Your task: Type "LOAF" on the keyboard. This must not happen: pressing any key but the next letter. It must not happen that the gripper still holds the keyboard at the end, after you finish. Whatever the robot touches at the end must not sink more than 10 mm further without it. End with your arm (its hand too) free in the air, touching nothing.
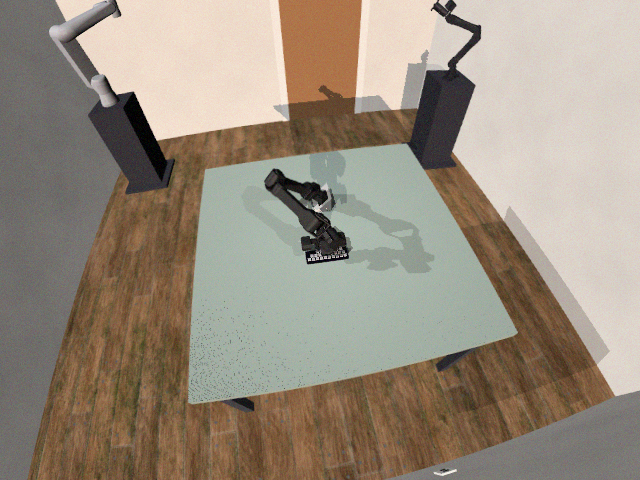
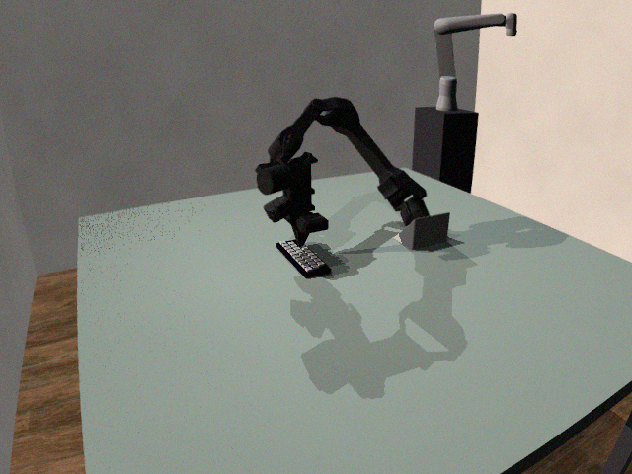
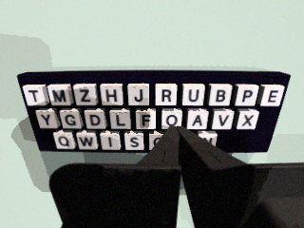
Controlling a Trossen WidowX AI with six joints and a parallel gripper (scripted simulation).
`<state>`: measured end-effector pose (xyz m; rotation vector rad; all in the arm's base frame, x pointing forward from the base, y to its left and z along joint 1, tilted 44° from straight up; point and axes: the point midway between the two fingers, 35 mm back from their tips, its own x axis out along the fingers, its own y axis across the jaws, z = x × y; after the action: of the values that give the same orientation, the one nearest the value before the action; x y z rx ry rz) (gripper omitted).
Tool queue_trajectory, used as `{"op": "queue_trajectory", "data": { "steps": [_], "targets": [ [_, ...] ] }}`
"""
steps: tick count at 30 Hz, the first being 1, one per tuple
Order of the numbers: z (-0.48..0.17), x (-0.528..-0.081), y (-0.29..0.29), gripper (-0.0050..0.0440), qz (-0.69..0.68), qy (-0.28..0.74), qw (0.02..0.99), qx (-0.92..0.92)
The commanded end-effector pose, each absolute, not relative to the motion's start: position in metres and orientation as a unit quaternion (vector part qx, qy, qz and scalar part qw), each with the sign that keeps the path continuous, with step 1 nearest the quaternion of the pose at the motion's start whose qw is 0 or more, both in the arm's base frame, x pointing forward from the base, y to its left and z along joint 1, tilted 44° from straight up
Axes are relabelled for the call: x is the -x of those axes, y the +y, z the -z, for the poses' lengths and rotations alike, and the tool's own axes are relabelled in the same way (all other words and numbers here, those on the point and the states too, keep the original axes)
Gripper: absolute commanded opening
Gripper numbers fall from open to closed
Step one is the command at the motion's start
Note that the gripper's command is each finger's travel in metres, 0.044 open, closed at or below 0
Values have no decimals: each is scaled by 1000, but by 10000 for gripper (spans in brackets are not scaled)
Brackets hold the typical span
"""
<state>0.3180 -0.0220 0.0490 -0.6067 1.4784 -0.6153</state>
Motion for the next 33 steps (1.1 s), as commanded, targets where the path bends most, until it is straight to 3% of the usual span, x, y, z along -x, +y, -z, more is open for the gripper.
{"op": "queue_trajectory", "data": {
  "steps": [1,33],
  "targets": [
    [-61,-320,-8,0,269,647,662,266],
    [-53,-321,-41,0,269,647,662,266]
  ]
}}
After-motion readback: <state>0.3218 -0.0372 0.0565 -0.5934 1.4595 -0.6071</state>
